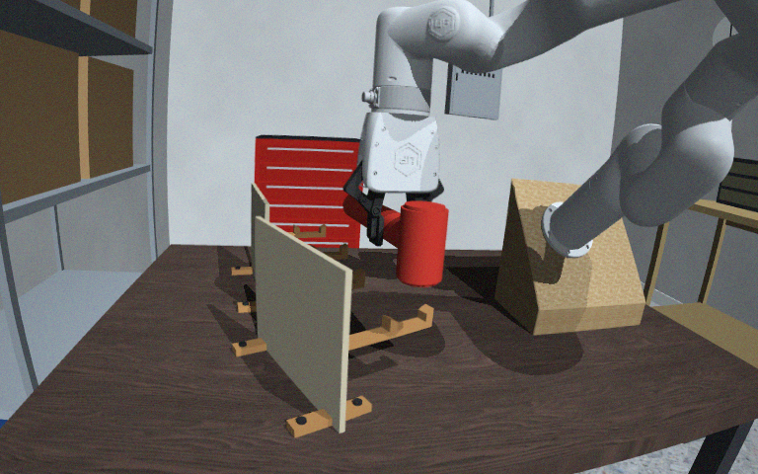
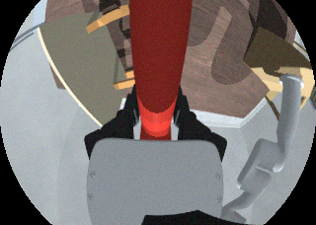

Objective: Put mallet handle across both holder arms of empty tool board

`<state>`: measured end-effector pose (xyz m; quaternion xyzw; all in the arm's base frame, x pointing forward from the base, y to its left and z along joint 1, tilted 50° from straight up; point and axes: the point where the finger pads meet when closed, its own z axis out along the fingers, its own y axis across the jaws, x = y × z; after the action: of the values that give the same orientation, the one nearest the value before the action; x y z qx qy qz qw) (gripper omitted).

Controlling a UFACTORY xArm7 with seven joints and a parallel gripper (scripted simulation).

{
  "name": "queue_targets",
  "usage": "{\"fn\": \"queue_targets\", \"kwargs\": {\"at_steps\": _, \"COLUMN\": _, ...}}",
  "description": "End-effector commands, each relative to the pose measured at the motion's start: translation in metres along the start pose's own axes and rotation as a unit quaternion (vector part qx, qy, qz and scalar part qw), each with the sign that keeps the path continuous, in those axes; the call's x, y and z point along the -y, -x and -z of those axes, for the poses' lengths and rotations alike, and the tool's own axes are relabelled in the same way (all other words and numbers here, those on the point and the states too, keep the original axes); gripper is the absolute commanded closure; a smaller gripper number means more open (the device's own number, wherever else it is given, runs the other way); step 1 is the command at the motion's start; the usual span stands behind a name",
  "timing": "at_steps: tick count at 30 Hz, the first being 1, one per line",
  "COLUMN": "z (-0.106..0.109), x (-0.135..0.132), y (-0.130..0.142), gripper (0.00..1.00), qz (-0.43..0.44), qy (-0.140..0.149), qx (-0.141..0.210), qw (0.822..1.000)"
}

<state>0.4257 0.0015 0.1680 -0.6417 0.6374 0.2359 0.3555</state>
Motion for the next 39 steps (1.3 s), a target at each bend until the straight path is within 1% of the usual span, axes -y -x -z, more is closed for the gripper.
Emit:
{"fn": "queue_targets", "kwargs": {"at_steps": 1, "z": 0.001, "x": -0.006, "y": 0.013, "gripper": 1.00, "qz": -0.003, "qy": -0.005, "qx": -0.006, "qw": 1.000}}
{"fn": "queue_targets", "kwargs": {"at_steps": 3, "z": 0.001, "x": -0.006, "y": 0.013, "gripper": 1.00, "qz": 0.002, "qy": -0.005, "qx": -0.006, "qw": 1.000}}
{"fn": "queue_targets", "kwargs": {"at_steps": 6, "z": 0.002, "x": -0.006, "y": 0.013, "gripper": 1.00, "qz": 0.047, "qy": -0.005, "qx": -0.006, "qw": 0.999}}
{"fn": "queue_targets", "kwargs": {"at_steps": 8, "z": 0.002, "x": -0.006, "y": 0.013, "gripper": 1.00, "qz": 0.047, "qy": -0.005, "qx": -0.006, "qw": 0.999}}
{"fn": "queue_targets", "kwargs": {"at_steps": 12, "z": 0.002, "x": -0.006, "y": 0.014, "gripper": 1.00, "qz": 0.111, "qy": -0.004, "qx": -0.006, "qw": 0.994}}
{"fn": "queue_targets", "kwargs": {"at_steps": 16, "z": 0.000, "x": -0.005, "y": 0.013, "gripper": 1.00, "qz": 0.117, "qy": -0.004, "qx": -0.006, "qw": 0.993}}
{"fn": "queue_targets", "kwargs": {"at_steps": 17, "z": -0.004, "x": -0.005, "y": 0.013, "gripper": 1.00, "qz": 0.117, "qy": -0.004, "qx": -0.006, "qw": 0.993}}
{"fn": "queue_targets", "kwargs": {"at_steps": 19, "z": -0.019, "x": -0.005, "y": 0.013, "gripper": 1.00, "qz": 0.117, "qy": -0.005, "qx": -0.006, "qw": 0.993}}
{"fn": "queue_targets", "kwargs": {"at_steps": 23, "z": -0.063, "x": -0.005, "y": 0.012, "gripper": 1.00, "qz": 0.117, "qy": -0.005, "qx": -0.006, "qw": 0.993}}
{"fn": "queue_targets", "kwargs": {"at_steps": 25, "z": -0.063, "x": -0.005, "y": 0.012, "gripper": 1.00, "qz": 0.117, "qy": -0.005, "qx": -0.006, "qw": 0.993}}
{"fn": "queue_targets", "kwargs": {"at_steps": 27, "z": -0.078, "x": -0.005, "y": 0.012, "gripper": 1.00, "qz": 0.117, "qy": -0.004, "qx": -0.006, "qw": 0.993}}
{"fn": "queue_targets", "kwargs": {"at_steps": 28, "z": -0.081, "x": -0.005, "y": 0.012, "gripper": 1.00, "qz": 0.117, "qy": -0.004, "qx": -0.006, "qw": 0.993}}
{"fn": "queue_targets", "kwargs": {"at_steps": 34, "z": -0.085, "x": -0.005, "y": 0.012, "gripper": 1.00, "qz": 0.117, "qy": -0.004, "qx": -0.006, "qw": 0.993}}
{"fn": "queue_targets", "kwargs": {"at_steps": 39, "z": -0.091, "x": -0.005, "y": 0.012, "gripper": 1.00, "qz": 0.117, "qy": -0.004, "qx": -0.006, "qw": 0.993}}
